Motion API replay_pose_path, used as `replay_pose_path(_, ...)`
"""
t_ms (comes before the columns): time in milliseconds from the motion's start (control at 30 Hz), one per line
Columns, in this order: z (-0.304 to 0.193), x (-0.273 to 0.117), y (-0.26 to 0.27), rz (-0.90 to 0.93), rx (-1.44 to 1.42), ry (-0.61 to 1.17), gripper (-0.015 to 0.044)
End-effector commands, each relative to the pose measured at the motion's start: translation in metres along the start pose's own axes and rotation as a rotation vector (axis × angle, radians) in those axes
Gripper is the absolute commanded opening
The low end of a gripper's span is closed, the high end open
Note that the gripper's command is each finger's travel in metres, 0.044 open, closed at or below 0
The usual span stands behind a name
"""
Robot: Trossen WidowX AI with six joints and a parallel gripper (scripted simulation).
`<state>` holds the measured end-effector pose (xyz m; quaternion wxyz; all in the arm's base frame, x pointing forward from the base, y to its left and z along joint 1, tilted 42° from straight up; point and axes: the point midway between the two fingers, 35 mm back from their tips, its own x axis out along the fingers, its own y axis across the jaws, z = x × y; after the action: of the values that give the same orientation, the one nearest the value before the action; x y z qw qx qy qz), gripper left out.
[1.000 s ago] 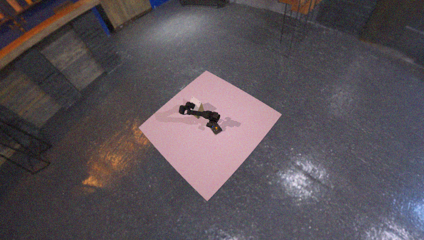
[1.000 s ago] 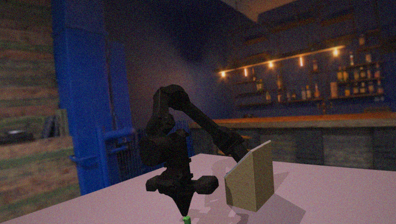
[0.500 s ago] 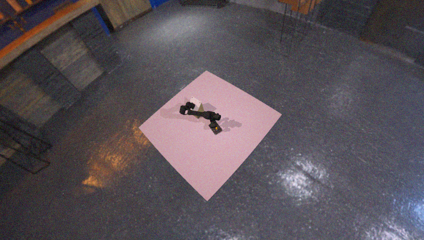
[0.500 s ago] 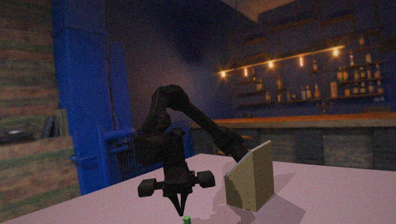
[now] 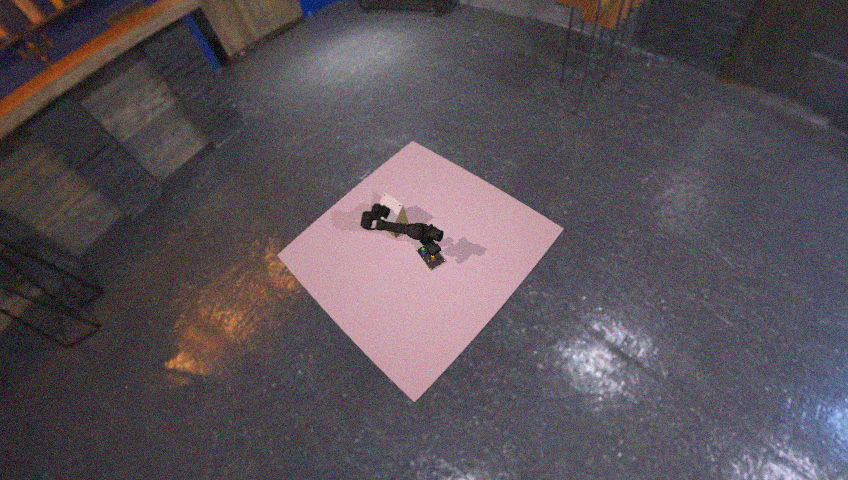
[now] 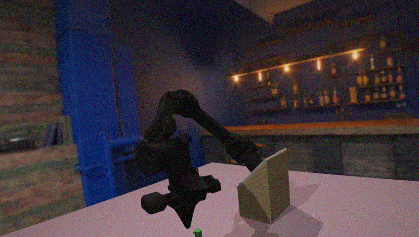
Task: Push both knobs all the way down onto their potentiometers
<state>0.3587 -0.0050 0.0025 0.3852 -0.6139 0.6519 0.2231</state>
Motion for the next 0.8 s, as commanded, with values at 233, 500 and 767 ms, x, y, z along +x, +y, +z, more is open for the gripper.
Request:
replay_pose_path(233,-0.001,-0.002,-0.007,0.007,-0.371,0.016,0.0)
replay_pose_path(500,-0.001,-0.005,-0.013,0.013,-0.647,0.021,0.0)
replay_pose_path(767,-0.002,-0.008,-0.018,0.022,-0.924,0.026,0.0)
